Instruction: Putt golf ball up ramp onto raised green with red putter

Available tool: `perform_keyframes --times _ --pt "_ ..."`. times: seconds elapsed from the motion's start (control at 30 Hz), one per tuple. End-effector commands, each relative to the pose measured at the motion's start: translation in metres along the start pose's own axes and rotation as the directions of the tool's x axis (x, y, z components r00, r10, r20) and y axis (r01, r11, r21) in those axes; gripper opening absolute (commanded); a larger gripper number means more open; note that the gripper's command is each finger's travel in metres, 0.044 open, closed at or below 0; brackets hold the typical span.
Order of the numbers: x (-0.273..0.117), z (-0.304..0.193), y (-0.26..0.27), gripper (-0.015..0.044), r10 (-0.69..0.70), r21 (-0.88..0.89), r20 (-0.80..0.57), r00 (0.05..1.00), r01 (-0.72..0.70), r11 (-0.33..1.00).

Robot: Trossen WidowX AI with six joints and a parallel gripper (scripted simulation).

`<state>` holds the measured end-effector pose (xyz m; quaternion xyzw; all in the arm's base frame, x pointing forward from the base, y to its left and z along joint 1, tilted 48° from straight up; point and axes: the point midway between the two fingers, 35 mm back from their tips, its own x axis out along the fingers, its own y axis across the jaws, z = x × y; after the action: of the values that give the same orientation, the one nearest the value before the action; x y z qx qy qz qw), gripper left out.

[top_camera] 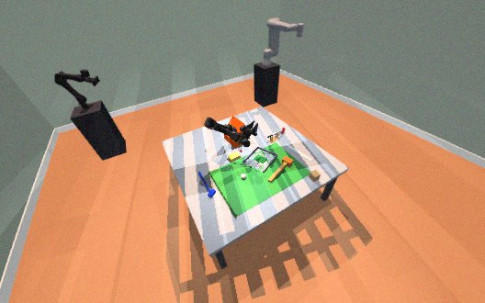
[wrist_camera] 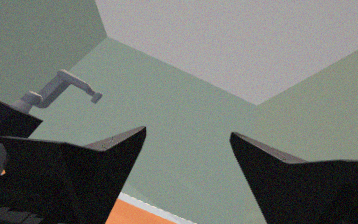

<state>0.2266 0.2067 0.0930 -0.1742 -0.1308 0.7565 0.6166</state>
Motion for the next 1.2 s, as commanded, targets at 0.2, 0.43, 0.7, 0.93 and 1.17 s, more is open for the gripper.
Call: perform_keyframes --times 0.2,0.43,0.7,0.93,1.17 --pt "0.036 -0.081 0.028 0.0440 0.224 0.299 -0.370 0.902 -0.113 0.948" --pt "0.042 -0.168 0.086 0.0440 0.518 0.527 -0.735 0.439 -0.111 0.842" --pt "0.016 -0.213 0.118 0.0440 0.470 0.497 -0.860 -0.200 -0.114 0.860" --pt "0.016 -0.213 0.118 0.0440 0.470 0.497 -0.860 -0.200 -0.114 0.860" --pt "0.016 -0.221 0.119 0.0440 0.470 0.496 -0.860 -0.200 -0.114 0.861"
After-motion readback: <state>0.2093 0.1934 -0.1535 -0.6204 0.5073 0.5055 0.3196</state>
